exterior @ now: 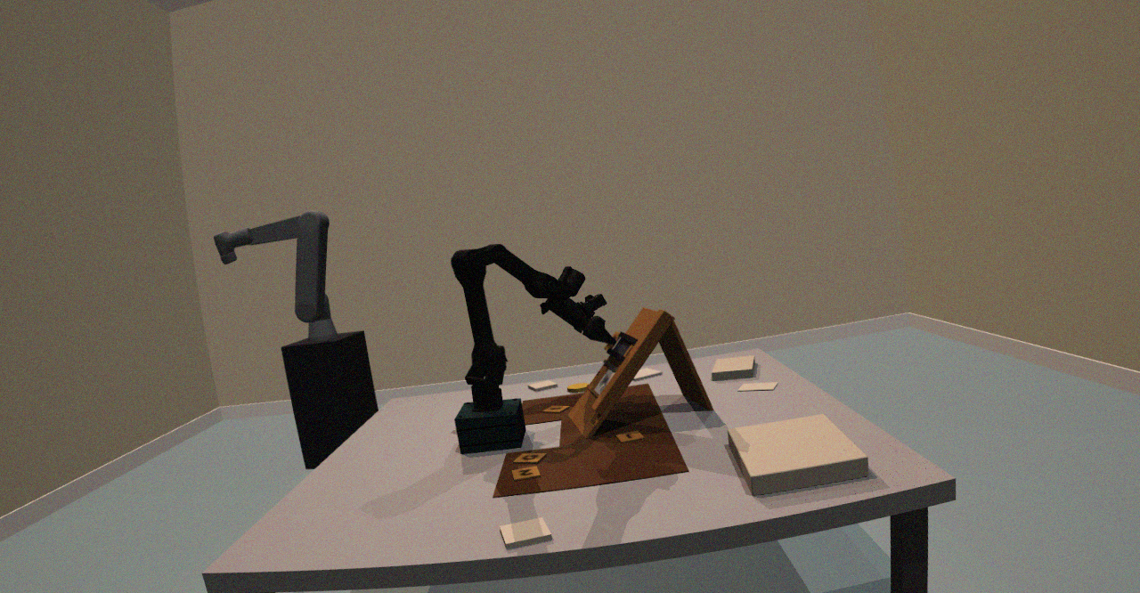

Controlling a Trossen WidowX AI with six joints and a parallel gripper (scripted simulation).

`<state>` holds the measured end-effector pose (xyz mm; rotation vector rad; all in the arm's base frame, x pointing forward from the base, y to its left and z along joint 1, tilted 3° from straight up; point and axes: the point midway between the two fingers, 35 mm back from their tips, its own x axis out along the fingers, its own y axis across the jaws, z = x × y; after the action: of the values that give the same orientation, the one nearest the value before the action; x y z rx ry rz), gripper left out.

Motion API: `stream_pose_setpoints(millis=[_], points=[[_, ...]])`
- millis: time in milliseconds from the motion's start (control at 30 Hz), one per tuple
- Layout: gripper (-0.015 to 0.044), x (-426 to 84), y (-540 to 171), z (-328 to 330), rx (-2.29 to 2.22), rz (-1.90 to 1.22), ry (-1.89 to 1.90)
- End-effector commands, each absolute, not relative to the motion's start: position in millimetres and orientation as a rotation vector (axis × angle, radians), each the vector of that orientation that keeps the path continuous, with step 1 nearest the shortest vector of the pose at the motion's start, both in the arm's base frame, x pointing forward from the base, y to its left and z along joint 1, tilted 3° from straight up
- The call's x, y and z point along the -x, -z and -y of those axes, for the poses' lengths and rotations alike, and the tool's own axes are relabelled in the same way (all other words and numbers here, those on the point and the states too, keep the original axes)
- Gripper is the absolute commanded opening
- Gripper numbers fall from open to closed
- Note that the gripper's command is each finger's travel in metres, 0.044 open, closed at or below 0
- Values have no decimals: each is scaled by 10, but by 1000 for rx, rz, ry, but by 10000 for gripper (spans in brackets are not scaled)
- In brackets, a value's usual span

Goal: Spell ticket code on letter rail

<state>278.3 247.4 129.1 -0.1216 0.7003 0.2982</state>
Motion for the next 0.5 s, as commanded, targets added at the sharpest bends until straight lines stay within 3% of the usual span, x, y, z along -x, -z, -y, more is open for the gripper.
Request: stream_pose_setpoints(millis=[0, 467], points=[[0, -2792, -1291, -2449, 121, -699, -299], [0, -2815, -1291, -2383, 122, -699, -299]])
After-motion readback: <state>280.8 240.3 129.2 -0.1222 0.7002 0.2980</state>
